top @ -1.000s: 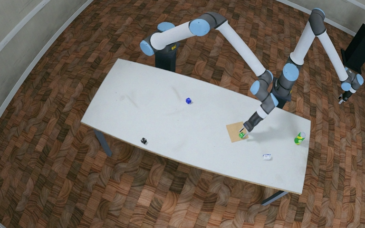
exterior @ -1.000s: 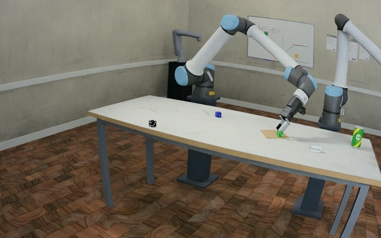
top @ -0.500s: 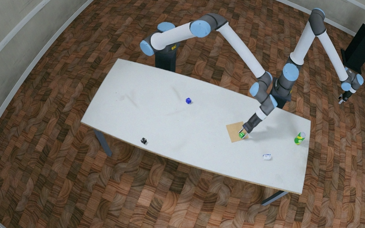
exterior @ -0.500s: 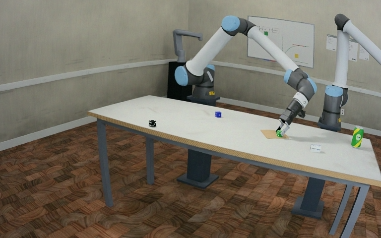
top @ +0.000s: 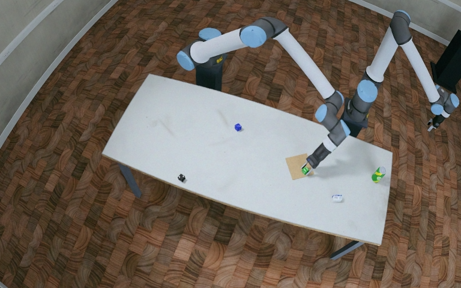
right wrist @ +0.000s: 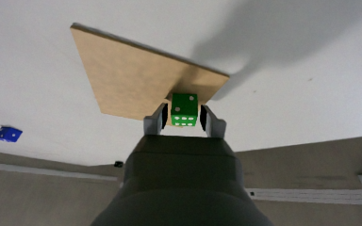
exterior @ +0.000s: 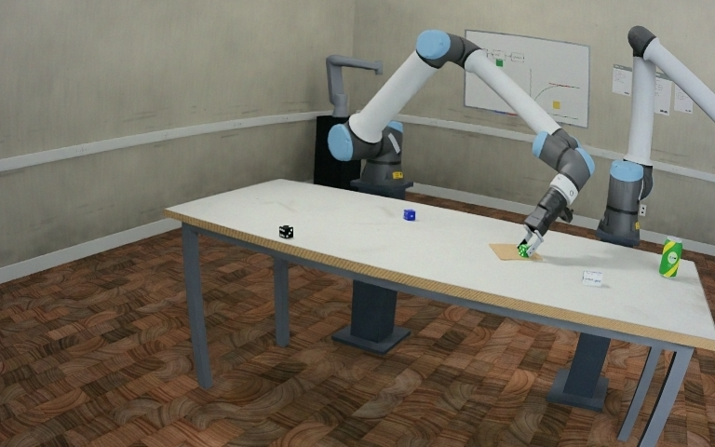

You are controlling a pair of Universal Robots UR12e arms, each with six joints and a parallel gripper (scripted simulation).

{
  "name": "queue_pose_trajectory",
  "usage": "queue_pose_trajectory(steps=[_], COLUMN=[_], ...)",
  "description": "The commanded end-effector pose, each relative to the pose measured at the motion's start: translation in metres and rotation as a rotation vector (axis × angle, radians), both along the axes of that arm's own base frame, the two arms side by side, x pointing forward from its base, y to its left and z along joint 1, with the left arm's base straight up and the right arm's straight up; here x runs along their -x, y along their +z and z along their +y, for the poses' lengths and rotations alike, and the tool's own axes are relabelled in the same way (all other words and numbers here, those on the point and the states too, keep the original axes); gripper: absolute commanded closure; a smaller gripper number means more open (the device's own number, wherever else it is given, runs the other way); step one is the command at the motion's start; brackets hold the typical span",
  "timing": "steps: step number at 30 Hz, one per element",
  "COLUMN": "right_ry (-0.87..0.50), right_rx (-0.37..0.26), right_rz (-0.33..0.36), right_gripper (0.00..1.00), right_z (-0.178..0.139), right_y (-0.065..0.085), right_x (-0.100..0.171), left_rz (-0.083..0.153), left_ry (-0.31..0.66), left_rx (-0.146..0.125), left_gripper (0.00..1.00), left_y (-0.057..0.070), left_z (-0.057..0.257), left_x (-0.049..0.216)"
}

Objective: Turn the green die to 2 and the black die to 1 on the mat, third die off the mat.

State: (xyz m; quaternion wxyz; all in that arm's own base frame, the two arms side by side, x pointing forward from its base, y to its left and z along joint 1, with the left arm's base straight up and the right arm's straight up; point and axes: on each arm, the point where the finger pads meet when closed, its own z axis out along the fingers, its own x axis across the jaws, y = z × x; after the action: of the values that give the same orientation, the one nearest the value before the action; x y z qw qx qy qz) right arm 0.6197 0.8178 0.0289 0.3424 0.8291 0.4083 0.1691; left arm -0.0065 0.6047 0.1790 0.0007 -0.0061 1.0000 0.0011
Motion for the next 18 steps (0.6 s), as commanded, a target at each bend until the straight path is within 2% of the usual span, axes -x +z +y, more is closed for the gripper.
queue_pose_trajectory(steps=[1,14,15,18], right_ry=[0.001,0.001,0.001,0.001], right_rx=[0.002,0.002,0.002,0.002], right_rz=[-0.001,-0.001,-0.001,-0.001], right_gripper=[0.13,0.13,0.43,0.43], right_z=[-0.0006,-0.0006,-0.0006,-0.0006], right_y=[-0.0018,-0.0018,-0.0018,-0.0018], right_x=[0.0011,0.0011,0.0011,0.0011], left_rz=[0.001,0.001,0.001,0.001], left_ry=[0.002,0.002,0.002,0.002], left_rx=[0.002,0.002,0.002,0.002], left_gripper=[0.00,0.00,0.00,0.00], left_y=[-0.0019,-0.0019,-0.0019,-0.0019], left_z=[-0.0008,-0.0008,-0.0008,-0.0008], left_x=[0.0020,0.0020,0.0020,0.0020])
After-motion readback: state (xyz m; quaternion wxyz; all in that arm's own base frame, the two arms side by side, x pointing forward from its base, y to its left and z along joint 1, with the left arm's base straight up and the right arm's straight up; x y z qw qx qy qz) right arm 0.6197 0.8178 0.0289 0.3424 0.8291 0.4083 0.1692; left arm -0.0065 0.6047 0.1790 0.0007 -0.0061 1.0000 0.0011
